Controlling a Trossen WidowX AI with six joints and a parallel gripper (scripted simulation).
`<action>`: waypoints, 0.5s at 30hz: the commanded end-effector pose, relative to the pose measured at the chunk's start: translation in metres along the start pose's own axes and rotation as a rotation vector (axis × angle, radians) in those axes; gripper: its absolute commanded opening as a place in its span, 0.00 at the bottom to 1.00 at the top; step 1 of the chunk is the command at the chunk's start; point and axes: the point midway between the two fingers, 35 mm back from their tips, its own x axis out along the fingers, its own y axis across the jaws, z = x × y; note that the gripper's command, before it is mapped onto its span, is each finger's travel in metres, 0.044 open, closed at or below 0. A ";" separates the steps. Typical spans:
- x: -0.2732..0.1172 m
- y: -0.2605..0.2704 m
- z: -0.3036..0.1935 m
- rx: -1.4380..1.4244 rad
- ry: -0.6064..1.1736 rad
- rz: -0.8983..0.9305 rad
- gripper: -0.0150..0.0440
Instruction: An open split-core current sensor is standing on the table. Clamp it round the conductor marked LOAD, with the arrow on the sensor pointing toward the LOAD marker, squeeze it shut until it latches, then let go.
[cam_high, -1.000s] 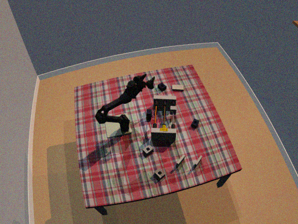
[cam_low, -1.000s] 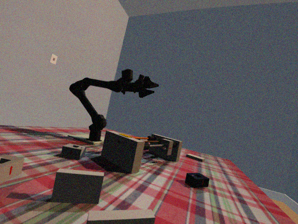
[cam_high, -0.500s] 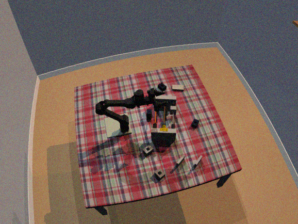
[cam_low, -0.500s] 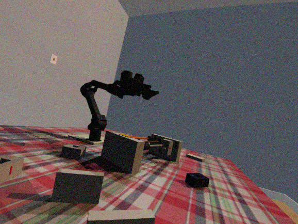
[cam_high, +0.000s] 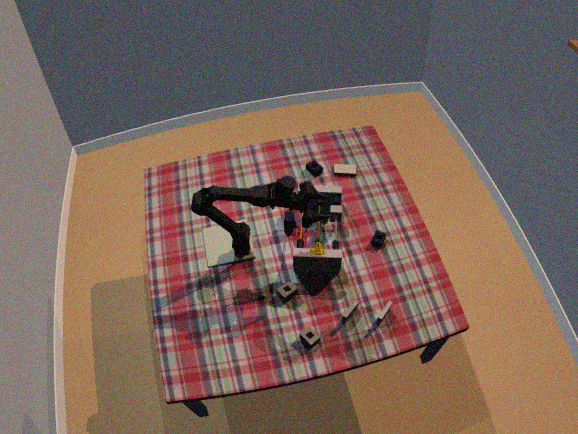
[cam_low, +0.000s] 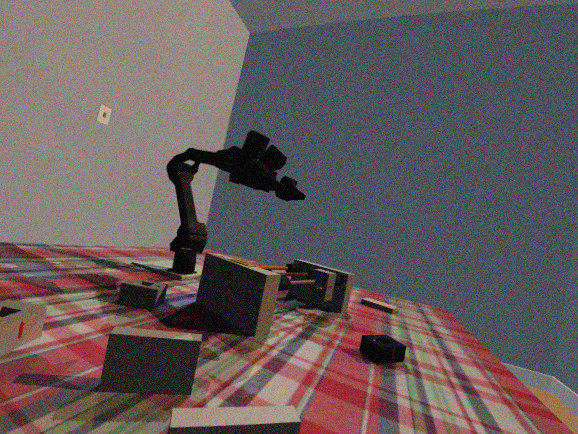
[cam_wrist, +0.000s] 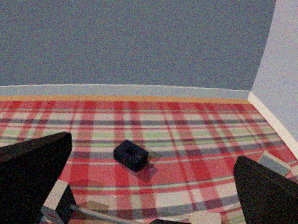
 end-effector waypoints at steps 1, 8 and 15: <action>-0.004 -0.055 -0.068 0.110 0.623 -0.161 1.00; -0.025 -0.071 -0.087 0.172 0.862 -0.205 1.00; -0.025 -0.071 -0.088 0.173 0.868 -0.206 1.00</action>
